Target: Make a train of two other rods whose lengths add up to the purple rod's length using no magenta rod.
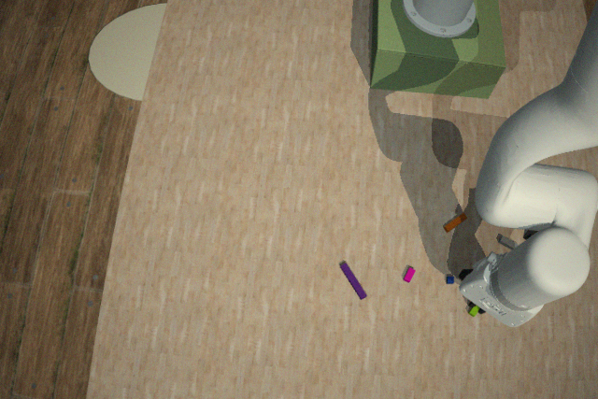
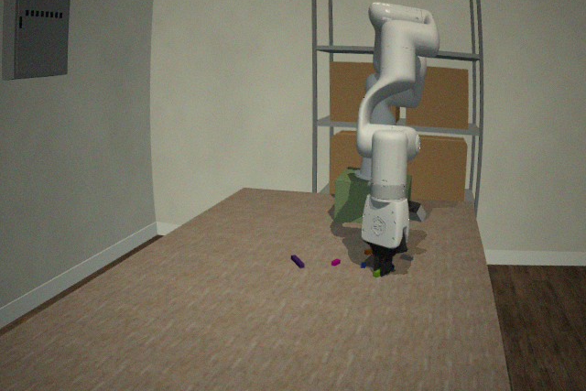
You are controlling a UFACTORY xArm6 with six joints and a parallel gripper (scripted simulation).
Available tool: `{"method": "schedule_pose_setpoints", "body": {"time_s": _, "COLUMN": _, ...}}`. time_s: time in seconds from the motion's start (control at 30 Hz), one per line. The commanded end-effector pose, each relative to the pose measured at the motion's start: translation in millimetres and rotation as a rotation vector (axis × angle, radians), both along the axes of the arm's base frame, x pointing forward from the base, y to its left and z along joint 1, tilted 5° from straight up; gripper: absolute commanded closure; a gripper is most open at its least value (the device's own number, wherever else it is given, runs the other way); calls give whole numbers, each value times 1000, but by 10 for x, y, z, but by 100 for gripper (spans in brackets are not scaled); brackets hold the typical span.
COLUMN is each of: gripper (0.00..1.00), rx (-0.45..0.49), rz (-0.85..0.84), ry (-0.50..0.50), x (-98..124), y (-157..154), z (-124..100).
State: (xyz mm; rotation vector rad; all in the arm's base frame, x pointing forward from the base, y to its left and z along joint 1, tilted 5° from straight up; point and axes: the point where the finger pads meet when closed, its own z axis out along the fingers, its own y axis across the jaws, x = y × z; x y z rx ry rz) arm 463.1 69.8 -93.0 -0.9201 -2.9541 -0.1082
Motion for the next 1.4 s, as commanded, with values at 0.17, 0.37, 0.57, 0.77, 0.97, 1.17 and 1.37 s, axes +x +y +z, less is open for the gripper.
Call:
{"method": "schedule_pose_setpoints", "body": {"time_s": 0.17, "gripper": 96, "rx": 1, "rz": 0, "ry": -4, "x": 19, "y": 3, "z": -4}}
{"method": "schedule_pose_setpoints", "body": {"time_s": 0.37, "gripper": 96, "rx": 1, "rz": 0, "ry": -4, "x": 19, "y": 3, "z": -4}}
{"method": "schedule_pose_setpoints", "body": {"time_s": 0.57, "gripper": 96, "rx": 1, "rz": 0, "ry": -4, "x": 19, "y": 3, "z": -4}}
{"method": "schedule_pose_setpoints", "body": {"time_s": 0.77, "gripper": 96, "rx": 1, "rz": 0, "ry": -4, "x": 19, "y": 3, "z": -4}}
{"method": "schedule_pose_setpoints", "body": {"time_s": 0.97, "gripper": 96, "rx": 1, "rz": 0, "ry": -4, "x": 19, "y": 3, "z": -4}}
{"method": "schedule_pose_setpoints", "body": {"time_s": 1.17, "gripper": 96, "rx": 1, "rz": 0, "ry": -4, "x": 19, "y": 3, "z": -4}}
{"method": "schedule_pose_setpoints", "body": {"time_s": 1.37, "gripper": 92, "rx": 1, "rz": 0, "ry": -4, "x": 19, "y": 3, "z": -4}}
